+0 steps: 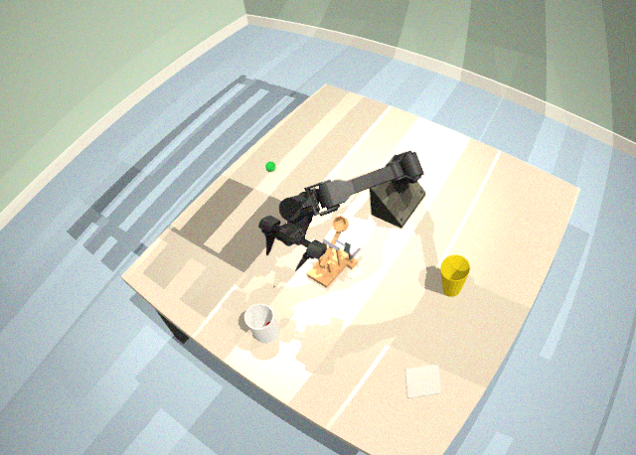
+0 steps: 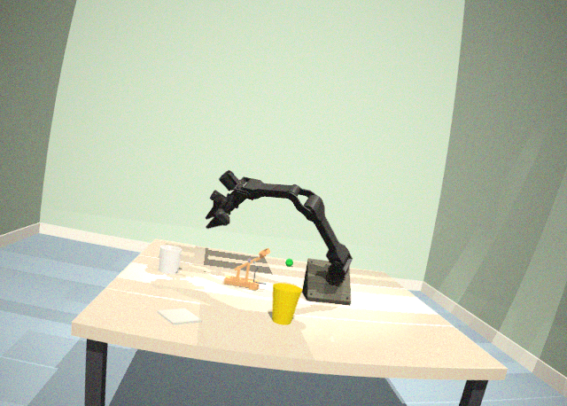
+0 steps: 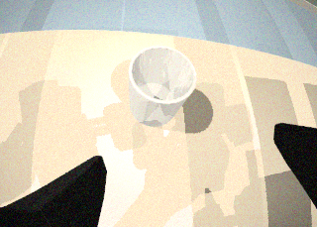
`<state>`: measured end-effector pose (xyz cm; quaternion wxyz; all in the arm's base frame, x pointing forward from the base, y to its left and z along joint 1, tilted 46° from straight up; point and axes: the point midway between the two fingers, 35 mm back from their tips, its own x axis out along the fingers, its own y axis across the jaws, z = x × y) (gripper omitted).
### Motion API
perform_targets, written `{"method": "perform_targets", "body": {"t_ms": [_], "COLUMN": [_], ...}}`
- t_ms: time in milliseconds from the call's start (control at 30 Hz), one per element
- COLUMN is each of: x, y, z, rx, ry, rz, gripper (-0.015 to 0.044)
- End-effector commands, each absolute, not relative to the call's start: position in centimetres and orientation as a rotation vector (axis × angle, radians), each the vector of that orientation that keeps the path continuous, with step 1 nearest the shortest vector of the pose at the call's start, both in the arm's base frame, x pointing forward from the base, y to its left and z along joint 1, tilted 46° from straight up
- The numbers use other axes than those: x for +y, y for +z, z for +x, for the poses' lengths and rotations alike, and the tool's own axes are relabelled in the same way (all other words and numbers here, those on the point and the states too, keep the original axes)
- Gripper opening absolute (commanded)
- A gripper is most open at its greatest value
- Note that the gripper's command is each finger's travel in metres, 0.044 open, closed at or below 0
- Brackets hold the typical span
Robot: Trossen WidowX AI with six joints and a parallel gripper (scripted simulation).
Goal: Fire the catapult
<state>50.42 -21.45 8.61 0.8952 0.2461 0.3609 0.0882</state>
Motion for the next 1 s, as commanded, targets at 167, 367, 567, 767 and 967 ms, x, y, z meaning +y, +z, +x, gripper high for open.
{"method": "perform_targets", "body": {"t_ms": [167, 367, 567, 767, 967], "x": [-25.4, -25.4, -25.4, -25.4, -25.4], "y": [8.8, 8.8, 8.8, 8.8, 8.7], "z": [50.8, 50.8, 50.8, 50.8, 50.8], "rx": [0.649, 0.649, 0.649, 0.649, 0.653], "ry": [0.154, 0.154, 0.154, 0.154, 0.15], "rz": [0.676, 0.676, 0.676, 0.676, 0.673], "gripper": [0.044, 0.044, 0.044, 0.044, 0.044]}}
